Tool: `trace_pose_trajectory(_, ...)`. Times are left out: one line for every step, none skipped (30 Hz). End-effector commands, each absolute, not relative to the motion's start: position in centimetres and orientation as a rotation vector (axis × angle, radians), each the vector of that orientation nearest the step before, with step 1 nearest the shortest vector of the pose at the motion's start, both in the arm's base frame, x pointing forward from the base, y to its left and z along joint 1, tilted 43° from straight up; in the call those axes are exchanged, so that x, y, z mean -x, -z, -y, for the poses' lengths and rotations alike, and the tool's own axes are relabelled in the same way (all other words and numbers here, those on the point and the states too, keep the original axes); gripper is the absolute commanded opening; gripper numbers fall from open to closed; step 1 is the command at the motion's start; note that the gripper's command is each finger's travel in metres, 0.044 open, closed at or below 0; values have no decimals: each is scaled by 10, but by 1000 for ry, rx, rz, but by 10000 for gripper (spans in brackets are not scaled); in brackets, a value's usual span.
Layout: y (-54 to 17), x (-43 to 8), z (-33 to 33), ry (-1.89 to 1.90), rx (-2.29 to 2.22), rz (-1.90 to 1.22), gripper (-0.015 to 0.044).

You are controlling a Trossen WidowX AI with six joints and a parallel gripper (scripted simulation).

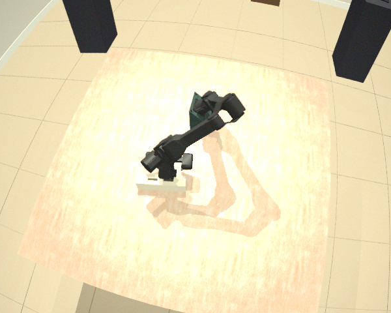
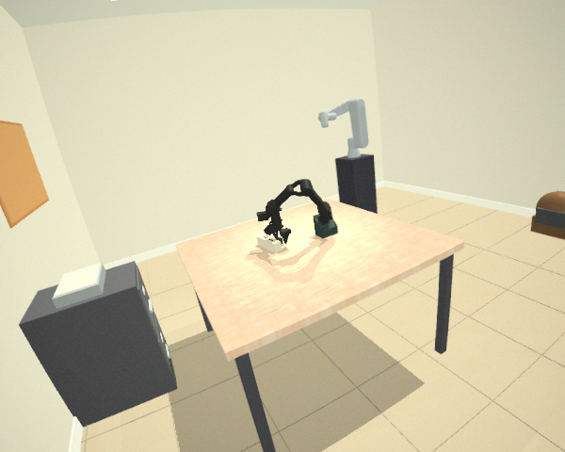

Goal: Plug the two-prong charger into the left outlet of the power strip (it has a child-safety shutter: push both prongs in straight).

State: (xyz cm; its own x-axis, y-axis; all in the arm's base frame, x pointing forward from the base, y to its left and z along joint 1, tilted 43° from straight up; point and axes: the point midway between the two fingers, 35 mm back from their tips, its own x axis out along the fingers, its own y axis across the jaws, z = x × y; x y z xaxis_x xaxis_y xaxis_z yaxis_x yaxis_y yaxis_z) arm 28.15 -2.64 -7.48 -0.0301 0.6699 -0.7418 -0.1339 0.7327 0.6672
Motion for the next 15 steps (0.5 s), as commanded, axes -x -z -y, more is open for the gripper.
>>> trace_pose_trajectory(76, -276, 27, -684, -458, -1469, 440)
trace_pose_trajectory(76, -275, 28, -684, -458, -1469, 440)
trace_pose_trajectory(76, -274, 28, -684, -458, -1469, 440)
trace_pose_trajectory(76, -272, 28, -684, -458, -1469, 440)
trace_pose_trajectory(76, -271, 28, -684, -458, -1469, 440)
trace_pose_trajectory(77, -270, 28, -684, -458, -1469, 440)
trace_pose_trajectory(77, -268, 28, -683, -458, -1470, 440)
trace_pose_trajectory(77, -267, 29, -683, -458, -1470, 440)
trace_pose_trajectory(77, -266, 29, -683, -458, -1470, 440)
trace_pose_trajectory(77, -264, 29, -683, -458, -1470, 440)
trace_pose_trajectory(78, -263, 29, -683, -458, -1470, 440)
trace_pose_trajectory(78, -262, 29, -683, -458, -1470, 440)
trace_pose_trajectory(78, -260, 29, -683, -458, -1470, 440)
trace_pose_trajectory(78, -259, 29, -683, -458, -1470, 440)
trace_pose_trajectory(78, -258, 29, -683, -458, -1470, 440)
